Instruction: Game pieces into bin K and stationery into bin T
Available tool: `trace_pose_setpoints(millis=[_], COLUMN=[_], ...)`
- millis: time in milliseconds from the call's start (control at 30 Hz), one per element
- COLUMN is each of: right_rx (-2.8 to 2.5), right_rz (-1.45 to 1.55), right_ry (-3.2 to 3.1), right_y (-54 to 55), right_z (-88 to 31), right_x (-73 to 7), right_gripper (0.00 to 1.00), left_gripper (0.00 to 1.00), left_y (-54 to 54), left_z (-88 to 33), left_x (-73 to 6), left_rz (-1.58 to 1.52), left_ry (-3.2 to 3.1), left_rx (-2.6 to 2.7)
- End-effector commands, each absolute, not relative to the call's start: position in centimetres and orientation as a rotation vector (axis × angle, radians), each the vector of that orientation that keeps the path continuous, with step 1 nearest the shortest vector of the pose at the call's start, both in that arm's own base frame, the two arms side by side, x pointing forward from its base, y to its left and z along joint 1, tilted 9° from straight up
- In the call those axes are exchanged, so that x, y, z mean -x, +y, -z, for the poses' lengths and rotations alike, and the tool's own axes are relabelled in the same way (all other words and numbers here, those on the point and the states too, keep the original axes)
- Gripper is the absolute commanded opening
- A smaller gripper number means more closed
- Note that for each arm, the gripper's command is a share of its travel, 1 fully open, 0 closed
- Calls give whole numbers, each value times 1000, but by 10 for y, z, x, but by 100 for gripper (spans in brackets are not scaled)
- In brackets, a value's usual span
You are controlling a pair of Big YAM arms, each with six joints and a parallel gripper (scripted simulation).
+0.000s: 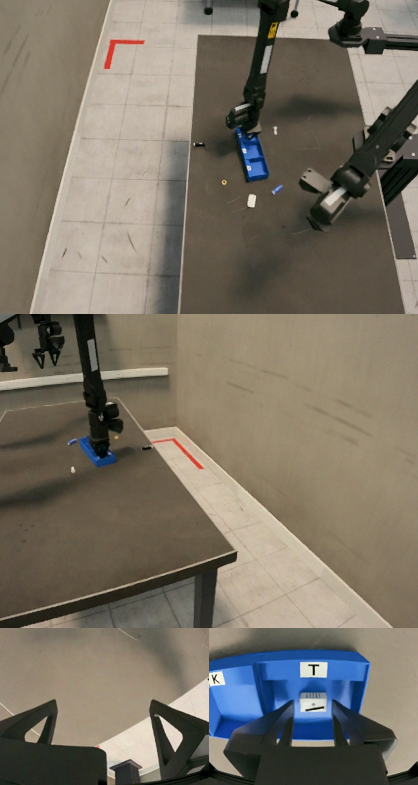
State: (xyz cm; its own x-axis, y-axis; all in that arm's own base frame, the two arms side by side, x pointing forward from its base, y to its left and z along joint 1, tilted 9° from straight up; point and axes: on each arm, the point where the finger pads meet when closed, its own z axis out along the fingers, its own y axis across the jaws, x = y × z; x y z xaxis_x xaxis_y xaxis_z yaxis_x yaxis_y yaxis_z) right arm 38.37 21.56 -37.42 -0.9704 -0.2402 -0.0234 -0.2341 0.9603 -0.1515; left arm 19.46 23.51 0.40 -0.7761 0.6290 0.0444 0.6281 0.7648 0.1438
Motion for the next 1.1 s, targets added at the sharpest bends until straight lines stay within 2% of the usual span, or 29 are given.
trace_pose_setpoints(millis=[0,1067], right_rx=[369,379], right_rz=[219,233], right_ry=[3058,3072], right_y=[219,222], right_z=[371,346], right_x=[-391,-380], right_gripper=[39,39], left_gripper=[100,100], left_y=[234,234], left_z=[-9,-9], left_x=[-191,-191], left_rz=[-241,-241], left_ry=[2944,2944], left_rx=[-1049,-1049])
